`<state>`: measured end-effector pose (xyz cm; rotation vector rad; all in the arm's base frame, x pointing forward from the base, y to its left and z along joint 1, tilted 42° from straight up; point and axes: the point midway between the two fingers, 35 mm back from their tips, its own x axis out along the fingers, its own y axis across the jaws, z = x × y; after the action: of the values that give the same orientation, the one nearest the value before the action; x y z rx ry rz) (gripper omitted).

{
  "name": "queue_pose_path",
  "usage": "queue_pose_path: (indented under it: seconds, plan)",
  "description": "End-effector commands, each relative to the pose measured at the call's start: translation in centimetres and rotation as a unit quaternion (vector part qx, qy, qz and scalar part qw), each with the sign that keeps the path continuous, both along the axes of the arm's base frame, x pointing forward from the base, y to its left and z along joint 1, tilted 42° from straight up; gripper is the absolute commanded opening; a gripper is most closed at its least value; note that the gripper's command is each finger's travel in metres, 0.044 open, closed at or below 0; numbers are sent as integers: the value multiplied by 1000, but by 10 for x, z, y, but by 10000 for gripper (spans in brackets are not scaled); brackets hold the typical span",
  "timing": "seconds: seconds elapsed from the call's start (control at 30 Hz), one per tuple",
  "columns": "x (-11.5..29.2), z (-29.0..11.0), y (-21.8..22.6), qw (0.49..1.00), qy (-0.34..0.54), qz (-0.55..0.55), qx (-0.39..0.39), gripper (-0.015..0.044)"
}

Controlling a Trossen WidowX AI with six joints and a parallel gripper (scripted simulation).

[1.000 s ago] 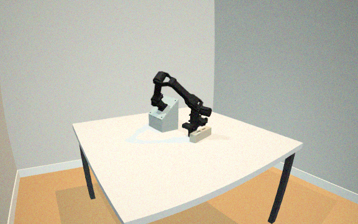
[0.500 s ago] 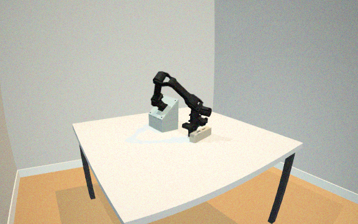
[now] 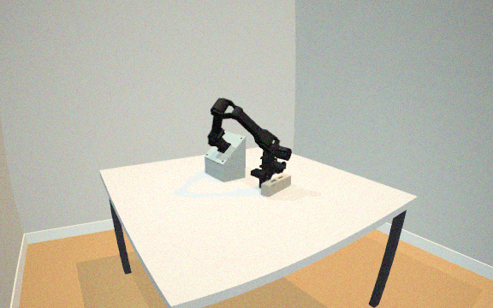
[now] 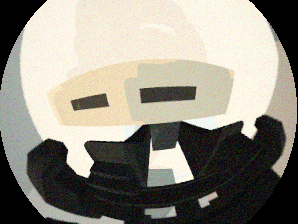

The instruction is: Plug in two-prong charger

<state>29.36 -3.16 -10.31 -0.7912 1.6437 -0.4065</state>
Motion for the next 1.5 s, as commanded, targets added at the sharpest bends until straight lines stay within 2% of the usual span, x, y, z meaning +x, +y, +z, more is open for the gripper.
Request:
queue_pose_path:
  seconds: [0.0,0.37,1.47]
  plan:
    - [1,0,0,1000,-2,0,0,157]
    - [1,0,0,1000,-2,0,0,440]
    - [-8,1,-2,1000,-10,2,4,440]
